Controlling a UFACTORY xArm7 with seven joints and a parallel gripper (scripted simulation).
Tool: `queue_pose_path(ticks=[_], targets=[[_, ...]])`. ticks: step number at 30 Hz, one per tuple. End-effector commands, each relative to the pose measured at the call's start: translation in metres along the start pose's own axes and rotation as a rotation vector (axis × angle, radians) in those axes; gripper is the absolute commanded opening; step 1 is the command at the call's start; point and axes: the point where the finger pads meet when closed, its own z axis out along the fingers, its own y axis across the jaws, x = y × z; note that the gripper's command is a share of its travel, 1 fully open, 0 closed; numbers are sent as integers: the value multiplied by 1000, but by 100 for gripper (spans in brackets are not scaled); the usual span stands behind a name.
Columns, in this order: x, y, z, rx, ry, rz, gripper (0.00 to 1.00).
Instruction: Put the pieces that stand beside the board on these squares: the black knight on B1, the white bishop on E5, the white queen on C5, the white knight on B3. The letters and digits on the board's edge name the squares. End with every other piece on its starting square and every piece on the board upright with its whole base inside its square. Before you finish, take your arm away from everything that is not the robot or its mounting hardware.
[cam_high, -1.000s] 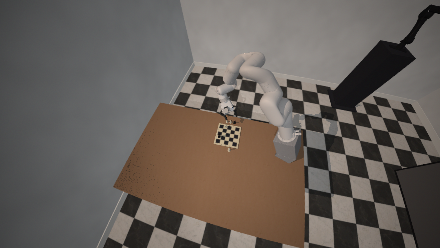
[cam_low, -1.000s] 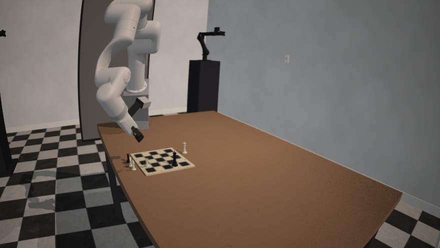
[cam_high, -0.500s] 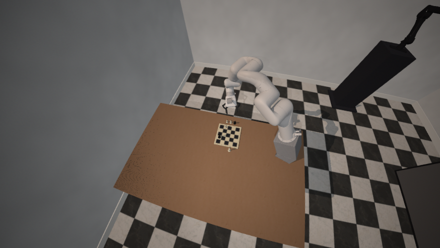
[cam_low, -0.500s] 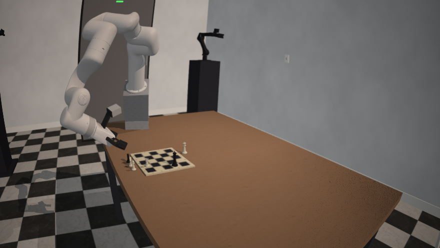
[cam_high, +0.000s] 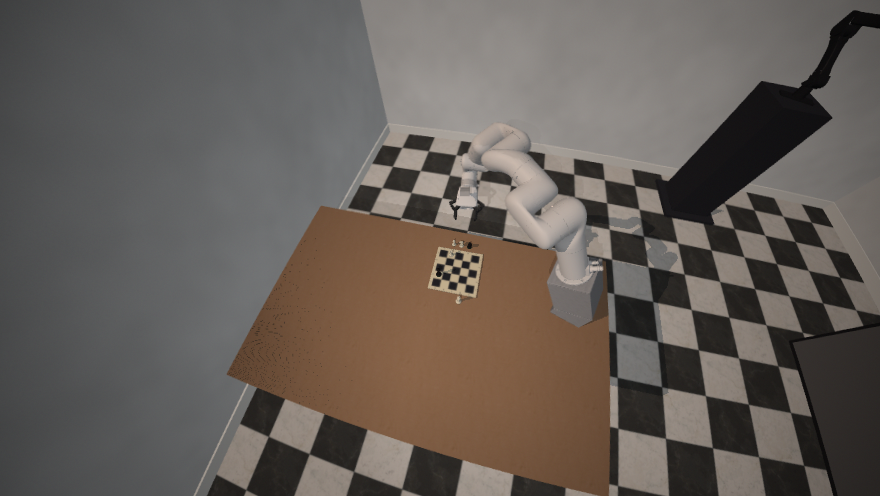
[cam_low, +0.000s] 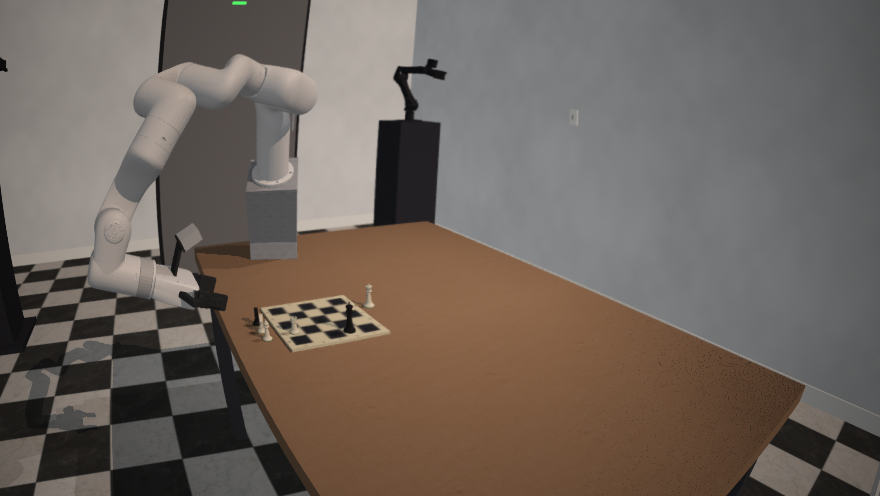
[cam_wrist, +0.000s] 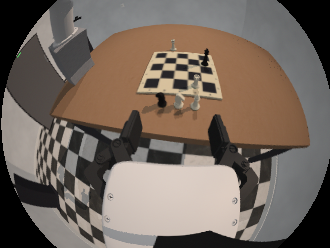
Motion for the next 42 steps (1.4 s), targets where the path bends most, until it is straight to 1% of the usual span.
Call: queue_pose_path(ticks=[1,2,11,14,20,42], targets=[[-8,2,-12,-37,63,-5,100],[-11,1,-17,-59,88,-11,100],[-22,6,-28,-108,148,-17,100],[-22,6,-28,-108,148,-17,100],[-26,4,-36,-141,186,-24,100],[-27,2,-38,-150,195,-26,100]])
